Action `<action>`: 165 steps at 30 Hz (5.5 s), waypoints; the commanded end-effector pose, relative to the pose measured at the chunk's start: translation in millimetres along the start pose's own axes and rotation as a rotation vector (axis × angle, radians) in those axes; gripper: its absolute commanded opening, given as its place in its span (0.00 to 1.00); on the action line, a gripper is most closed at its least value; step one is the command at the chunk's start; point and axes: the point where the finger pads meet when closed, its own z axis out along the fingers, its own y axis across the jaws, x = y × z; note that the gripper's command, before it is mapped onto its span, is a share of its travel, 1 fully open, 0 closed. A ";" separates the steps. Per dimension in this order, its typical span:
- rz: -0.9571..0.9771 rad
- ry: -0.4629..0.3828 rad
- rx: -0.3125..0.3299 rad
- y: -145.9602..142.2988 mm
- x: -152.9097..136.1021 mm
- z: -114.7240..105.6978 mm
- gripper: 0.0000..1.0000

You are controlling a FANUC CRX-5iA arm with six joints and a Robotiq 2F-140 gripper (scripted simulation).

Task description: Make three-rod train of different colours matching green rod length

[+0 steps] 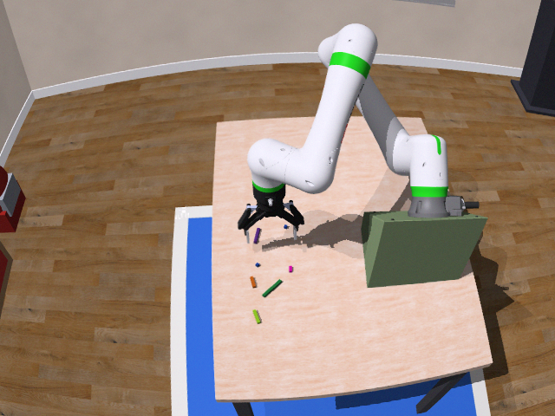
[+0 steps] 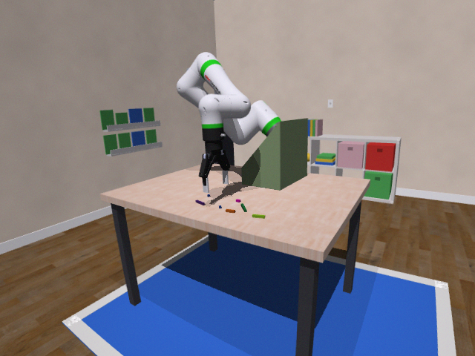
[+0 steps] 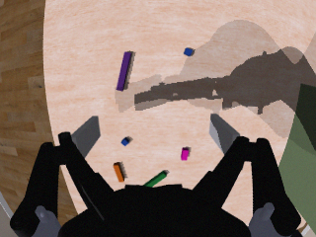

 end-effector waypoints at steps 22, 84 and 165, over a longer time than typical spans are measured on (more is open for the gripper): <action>-0.687 0.000 0.000 0.0 -0.3 0.0 1.00; -2.475 0.000 0.001 0.3 -0.7 0.4 1.00; -3.115 0.001 0.000 0.4 -0.8 0.5 1.00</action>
